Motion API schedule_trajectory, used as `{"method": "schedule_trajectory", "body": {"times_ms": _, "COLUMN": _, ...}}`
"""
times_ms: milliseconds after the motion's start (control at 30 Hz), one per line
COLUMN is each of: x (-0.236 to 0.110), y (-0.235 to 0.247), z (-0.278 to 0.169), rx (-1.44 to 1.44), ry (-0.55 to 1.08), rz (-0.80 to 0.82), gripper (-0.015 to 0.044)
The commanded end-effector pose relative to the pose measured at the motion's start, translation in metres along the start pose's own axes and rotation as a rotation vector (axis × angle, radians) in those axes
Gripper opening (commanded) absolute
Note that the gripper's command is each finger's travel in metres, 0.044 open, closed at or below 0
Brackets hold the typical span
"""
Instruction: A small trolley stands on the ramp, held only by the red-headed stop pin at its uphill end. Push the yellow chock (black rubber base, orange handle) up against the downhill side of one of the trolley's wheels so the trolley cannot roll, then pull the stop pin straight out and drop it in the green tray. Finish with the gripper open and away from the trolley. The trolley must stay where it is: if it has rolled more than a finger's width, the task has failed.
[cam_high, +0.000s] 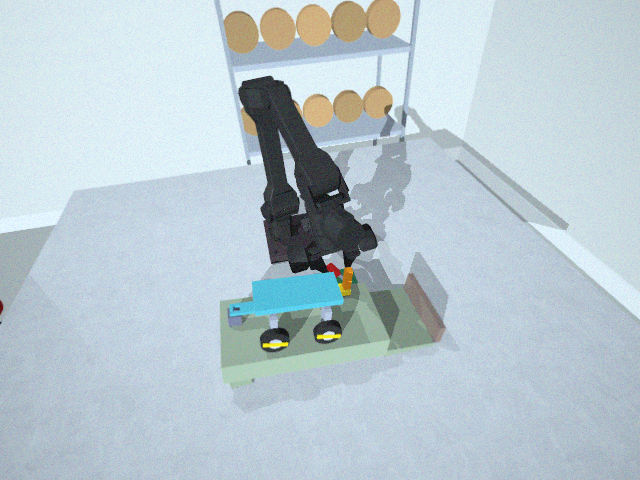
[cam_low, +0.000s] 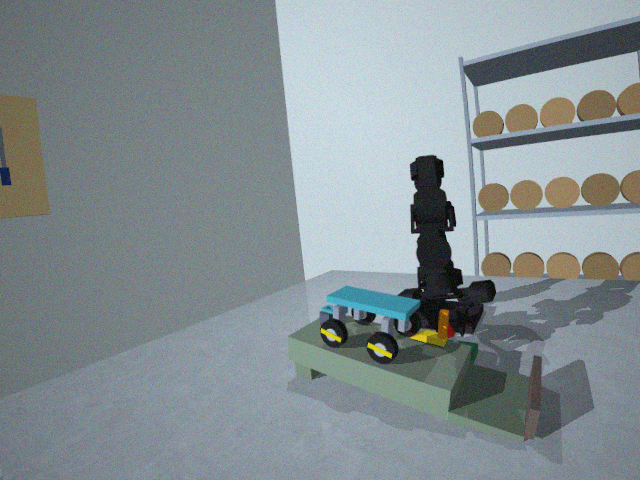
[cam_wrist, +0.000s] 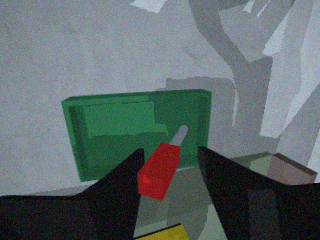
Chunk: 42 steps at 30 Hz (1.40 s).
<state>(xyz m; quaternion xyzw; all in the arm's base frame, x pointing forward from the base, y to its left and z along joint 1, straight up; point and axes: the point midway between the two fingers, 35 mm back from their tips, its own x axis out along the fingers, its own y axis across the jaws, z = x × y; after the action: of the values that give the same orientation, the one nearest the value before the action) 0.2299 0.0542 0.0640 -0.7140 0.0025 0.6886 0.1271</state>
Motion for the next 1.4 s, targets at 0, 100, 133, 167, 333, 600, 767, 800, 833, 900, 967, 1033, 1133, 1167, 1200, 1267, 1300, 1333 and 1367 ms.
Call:
{"method": "schedule_trajectory", "body": {"times_ms": 0, "x": 0.001, "y": 0.002, "z": 0.001, "rx": -0.006, "ry": -0.001, "rz": -0.006, "gripper": 0.019}}
{"method": "schedule_trajectory", "body": {"times_ms": 100, "x": 0.002, "y": 0.004, "z": 0.0, "rx": -0.006, "ry": -0.001, "rz": -0.006, "gripper": 0.019}}
{"method": "schedule_trajectory", "body": {"times_ms": 133, "x": 0.002, "y": 0.005, "z": 0.0, "rx": -0.006, "ry": -0.001, "rz": -0.006, "gripper": 0.019}}
{"method": "schedule_trajectory", "body": {"times_ms": 167, "x": 0.002, "y": 0.006, "z": 0.0, "rx": -0.006, "ry": -0.001, "rz": -0.006, "gripper": 0.019}}
{"method": "schedule_trajectory", "body": {"times_ms": 333, "x": 0.003, "y": 0.009, "z": 0.0, "rx": -0.006, "ry": -0.001, "rz": -0.005, "gripper": 0.019}}
{"method": "schedule_trajectory", "body": {"times_ms": 600, "x": 0.005, "y": 0.014, "z": 0.0, "rx": -0.006, "ry": -0.001, "rz": -0.005, "gripper": 0.019}}
{"method": "schedule_trajectory", "body": {"times_ms": 767, "x": 0.006, "y": 0.017, "z": 0.0, "rx": -0.006, "ry": -0.001, "rz": -0.005, "gripper": 0.019}}
{"method": "schedule_trajectory", "body": {"times_ms": 800, "x": 0.007, "y": 0.018, "z": 0.0, "rx": -0.006, "ry": -0.001, "rz": -0.005, "gripper": 0.019}}
{"method": "schedule_trajectory", "body": {"times_ms": 833, "x": 0.007, "y": 0.018, "z": 0.0, "rx": -0.006, "ry": -0.001, "rz": -0.005, "gripper": 0.019}}
{"method": "schedule_trajectory", "body": {"times_ms": 900, "x": 0.007, "y": 0.02, "z": 0.0, "rx": -0.006, "ry": -0.001, "rz": -0.005, "gripper": 0.019}}
{"method": "schedule_trajectory", "body": {"times_ms": 967, "x": 0.008, "y": 0.021, "z": -0.001, "rx": -0.006, "ry": -0.001, "rz": -0.004, "gripper": 0.019}}
{"method": "schedule_trajectory", "body": {"times_ms": 1033, "x": 0.009, "y": 0.022, "z": -0.001, "rx": -0.006, "ry": -0.001, "rz": -0.004, "gripper": 0.019}}
{"method": "schedule_trajectory", "body": {"times_ms": 1133, "x": 0.01, "y": 0.024, "z": -0.001, "rx": -0.006, "ry": -0.001, "rz": -0.004, "gripper": 0.019}}
{"method": "schedule_trajectory", "body": {"times_ms": 1167, "x": 0.01, "y": 0.025, "z": 0.0, "rx": -0.006, "ry": -0.001, "rz": -0.004, "gripper": 0.019}}
{"method": "schedule_trajectory", "body": {"times_ms": 1200, "x": 0.01, "y": 0.025, "z": 0.0, "rx": -0.006, "ry": -0.001, "rz": -0.004, "gripper": 0.019}}
{"method": "schedule_trajectory", "body": {"times_ms": 1267, "x": 0.011, "y": 0.026, "z": 0.0, "rx": -0.006, "ry": -0.001, "rz": -0.004, "gripper": 0.019}}
{"method": "schedule_trajectory", "body": {"times_ms": 1300, "x": 0.011, "y": 0.027, "z": 0.0, "rx": -0.006, "ry": -0.001, "rz": -0.004, "gripper": 0.019}}
{"method": "schedule_trajectory", "body": {"times_ms": 1333, "x": 0.012, "y": 0.027, "z": 0.0, "rx": -0.006, "ry": -0.001, "rz": -0.004, "gripper": 0.019}}
{"method": "schedule_trajectory", "body": {"times_ms": 1367, "x": 0.012, "y": 0.028, "z": 0.0, "rx": -0.006, "ry": -0.001, "rz": -0.004, "gripper": 0.019}}
